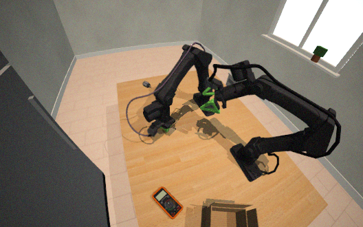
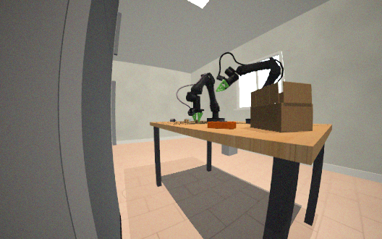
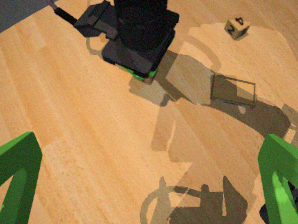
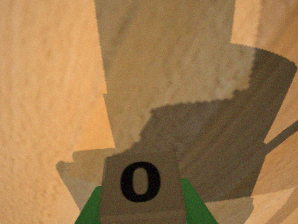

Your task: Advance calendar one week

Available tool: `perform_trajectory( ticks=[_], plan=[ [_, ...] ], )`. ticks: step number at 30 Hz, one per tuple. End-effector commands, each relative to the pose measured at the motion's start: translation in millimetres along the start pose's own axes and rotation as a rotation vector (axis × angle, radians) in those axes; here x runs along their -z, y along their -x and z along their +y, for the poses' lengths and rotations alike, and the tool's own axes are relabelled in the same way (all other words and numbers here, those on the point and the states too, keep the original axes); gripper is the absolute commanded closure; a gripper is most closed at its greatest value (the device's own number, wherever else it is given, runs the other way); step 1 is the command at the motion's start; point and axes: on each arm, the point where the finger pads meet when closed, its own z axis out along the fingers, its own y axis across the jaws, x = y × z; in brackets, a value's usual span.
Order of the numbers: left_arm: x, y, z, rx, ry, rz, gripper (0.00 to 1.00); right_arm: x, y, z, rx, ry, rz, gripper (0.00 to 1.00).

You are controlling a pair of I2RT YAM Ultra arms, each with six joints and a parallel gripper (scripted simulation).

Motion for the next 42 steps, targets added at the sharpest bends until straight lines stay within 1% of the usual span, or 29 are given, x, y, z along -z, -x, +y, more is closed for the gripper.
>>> perform_trajectory(
  ticks=[1, 3, 5, 7, 8, 9, 11, 12, 13, 18, 20, 24, 25, 27, 29, 30, 35, 39, 41, 42],
  plan=[
    [4.3, 11.5, -3.0, 0.008, -0.001, -0.023, 0.00, 5.7, -1.1, -2.5, -0.014, -0.012, -0.015, 0.71],
    [4.3, 11.5, -3.0, 0.008, -0.001, -0.023, 0.00, 5.7, -1.6, -2.4, -0.012, -0.012, -0.013, 0.74],
    [4.3, 11.5, -3.0, 0.008, -0.001, -0.023, 0.00, 5.6, -0.9, -1.5, -0.014, -0.012, -0.018, 0.97],
    [4.3, 11.5, -3.0, 0.008, -0.001, -0.023, 0.00, 5.6, -0.9, -1.5, -0.014, -0.012, -0.018, 0.97],
    [4.3, 11.5, -3.0, 0.008, -0.001, -0.023, 0.00, 5.6, -1.1, -1.5, -0.013, -0.012, -0.017, 1.00],
    [4.3, 11.5, -3.0, 0.008, -0.001, -0.023, 0.00, 5.6, -1.1, -1.5, -0.012, -0.012, -0.017, 1.00],
    [4.3, 11.5, -3.0, 0.008, -0.001, -0.023, 0.00, 9.5, -1.4, -1.4, -0.012, -0.011, -0.011, 0.77],
    [4.3, 11.5, -3.0, 0.008, -0.001, -0.023, 0.00, 12.0, -1.1, -1.3, -0.012, -0.011, -0.012, 0.73],
    [4.3, 11.5, -3.0, 0.008, -0.001, -0.023, 0.00, 18.8, 2.5, -1.7, -0.012, -0.013, -0.022, 0.73],
    [4.3, 11.5, -3.0, 0.008, -0.001, -0.023, 0.00, 56.7, 1.5, -0.2, -0.009, -0.013, -0.022, 0.73],
    [4.3, 11.5, -3.0, 0.008, -0.001, -0.023, 0.00, 67.6, 1.3, 0.3, -0.008, -0.013, -0.022, 0.73],
    [4.3, 11.5, -3.0, 0.008, -0.001, -0.023, 0.00, 71.0, 1.2, 0.6, -0.007, -0.013, -0.022, 0.73],
    [4.3, 11.5, -3.0, 0.008, -0.001, -0.023, 0.00, 71.1, 5.3, -0.1, 0.003, -0.016, -0.038, 0.73],
    [4.3, 11.5, -3.0, 0.008, -0.001, -0.023, 0.00, 68.1, 1.5, -3.1, 0.010, -0.017, -0.038, 0.73],
    [4.3, 11.5, -3.0, 0.008, -0.001, -0.023, 0.00, 64.6, -7.5, -7.0, 0.018, -0.025, -0.033, 0.73],
    [4.3, 11.5, -3.0, 0.008, -0.001, -0.023, 0.00, 64.2, -9.4, -9.1, 0.022, -0.028, -0.048, 0.73],
    [4.3, 11.5, -3.0, 0.008, -0.001, -0.023, 0.00, 59.1, -56.3, -19.0, 0.030, -0.028, -0.036, 0.73],
    [4.3, 11.5, -3.0, 0.008, -0.001, -0.023, 0.00, 55.8, -86.1, -23.6, 0.027, -0.019, -0.029, 0.73],
    [4.3, 11.5, -3.0, 0.008, -0.001, -0.023, 0.00, 55.8, -86.1, -23.6, 0.027, -0.019, -0.029, 0.73],
    [4.3, 11.5, -3.0, 0.008, -0.001, -0.023, 0.00, 55.1, -92.1, -24.7, 0.025, -0.018, -0.028, 0.73]
  ],
)
